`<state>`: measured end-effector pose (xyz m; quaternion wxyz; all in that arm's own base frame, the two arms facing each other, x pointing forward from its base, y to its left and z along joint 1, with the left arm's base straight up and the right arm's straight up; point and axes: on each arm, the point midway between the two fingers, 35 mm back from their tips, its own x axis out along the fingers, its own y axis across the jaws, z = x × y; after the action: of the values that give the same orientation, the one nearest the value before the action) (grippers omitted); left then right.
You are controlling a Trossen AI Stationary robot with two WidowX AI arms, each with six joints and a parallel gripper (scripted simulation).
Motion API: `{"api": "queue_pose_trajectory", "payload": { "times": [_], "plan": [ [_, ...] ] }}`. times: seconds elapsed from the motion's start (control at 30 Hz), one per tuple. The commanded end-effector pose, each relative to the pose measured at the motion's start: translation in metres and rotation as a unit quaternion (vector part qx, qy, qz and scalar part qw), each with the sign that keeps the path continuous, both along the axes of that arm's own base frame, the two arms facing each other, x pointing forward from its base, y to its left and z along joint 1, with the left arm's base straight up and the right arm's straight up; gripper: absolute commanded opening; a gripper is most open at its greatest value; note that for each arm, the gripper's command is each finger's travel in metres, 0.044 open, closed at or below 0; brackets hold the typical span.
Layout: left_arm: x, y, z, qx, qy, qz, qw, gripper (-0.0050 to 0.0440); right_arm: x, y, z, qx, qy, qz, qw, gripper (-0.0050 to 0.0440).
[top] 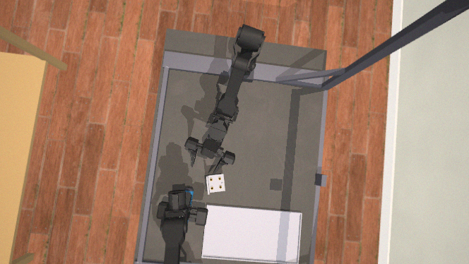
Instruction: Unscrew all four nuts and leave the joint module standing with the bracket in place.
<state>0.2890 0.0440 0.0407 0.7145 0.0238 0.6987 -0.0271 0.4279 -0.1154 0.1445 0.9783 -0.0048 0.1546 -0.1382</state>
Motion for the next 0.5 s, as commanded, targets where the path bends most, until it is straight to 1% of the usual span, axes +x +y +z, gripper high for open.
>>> {"api": "queue_pose_trajectory", "payload": {
  "times": [0.0,0.2,0.27,0.47],
  "plan": [
    [0.009,0.001,0.011,0.004,-0.021,-0.001,1.0,0.0161,-0.007,-0.006,0.049,-0.003,-0.019,-0.007,1.0,0.04],
    [0.009,0.001,0.011,0.004,-0.021,-0.001,1.0,0.0161,-0.027,-0.006,0.071,0.012,0.002,-0.008,1.0,0.04],
    [0.009,0.001,0.011,0.004,-0.021,-0.001,1.0,0.0161,-0.027,-0.006,0.071,0.012,0.002,-0.008,1.0,0.04],
    [0.009,0.001,0.011,0.004,-0.021,-0.001,1.0,0.0161,-0.054,-0.003,0.094,0.028,0.024,-0.009,0.999,0.04]
  ]
}}
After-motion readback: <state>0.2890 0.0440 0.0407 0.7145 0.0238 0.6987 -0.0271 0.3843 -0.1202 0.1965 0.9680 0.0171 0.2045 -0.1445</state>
